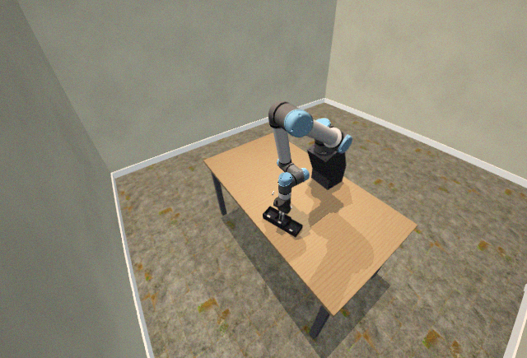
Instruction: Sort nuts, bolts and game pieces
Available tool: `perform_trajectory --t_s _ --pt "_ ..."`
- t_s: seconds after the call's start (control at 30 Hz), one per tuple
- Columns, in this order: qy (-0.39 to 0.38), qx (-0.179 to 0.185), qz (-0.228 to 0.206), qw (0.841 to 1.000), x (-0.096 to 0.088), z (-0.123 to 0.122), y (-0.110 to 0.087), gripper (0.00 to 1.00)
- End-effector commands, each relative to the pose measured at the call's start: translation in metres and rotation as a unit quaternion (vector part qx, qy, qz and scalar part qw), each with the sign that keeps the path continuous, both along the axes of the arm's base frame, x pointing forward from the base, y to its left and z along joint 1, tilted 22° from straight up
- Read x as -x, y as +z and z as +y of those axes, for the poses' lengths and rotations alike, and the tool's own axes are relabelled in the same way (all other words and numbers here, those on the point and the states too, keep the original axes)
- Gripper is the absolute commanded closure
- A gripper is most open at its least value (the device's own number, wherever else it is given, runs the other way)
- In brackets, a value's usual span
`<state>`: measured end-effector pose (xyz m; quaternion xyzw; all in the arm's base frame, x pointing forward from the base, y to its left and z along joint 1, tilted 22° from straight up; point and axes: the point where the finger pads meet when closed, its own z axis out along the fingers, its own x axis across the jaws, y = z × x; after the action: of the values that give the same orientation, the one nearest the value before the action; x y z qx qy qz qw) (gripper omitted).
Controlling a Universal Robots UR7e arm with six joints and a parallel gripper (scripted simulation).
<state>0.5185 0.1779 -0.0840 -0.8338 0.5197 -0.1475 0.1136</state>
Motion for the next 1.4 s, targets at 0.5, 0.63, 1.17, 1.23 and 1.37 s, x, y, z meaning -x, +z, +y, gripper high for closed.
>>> perform_trajectory --t_s 0.5,0.63,1.17,1.23,1.37 --pt "0.0 0.0 -0.003 1.0 -0.012 0.002 -0.025 0.69" --pt "0.0 0.0 -0.003 1.0 -0.012 0.002 -0.025 0.69" --pt "0.0 0.0 -0.003 1.0 -0.012 0.002 -0.025 0.69" --pt "0.0 0.0 -0.003 1.0 -0.012 0.002 -0.025 0.69" --pt "0.0 0.0 -0.003 1.0 -0.012 0.002 -0.025 0.69"
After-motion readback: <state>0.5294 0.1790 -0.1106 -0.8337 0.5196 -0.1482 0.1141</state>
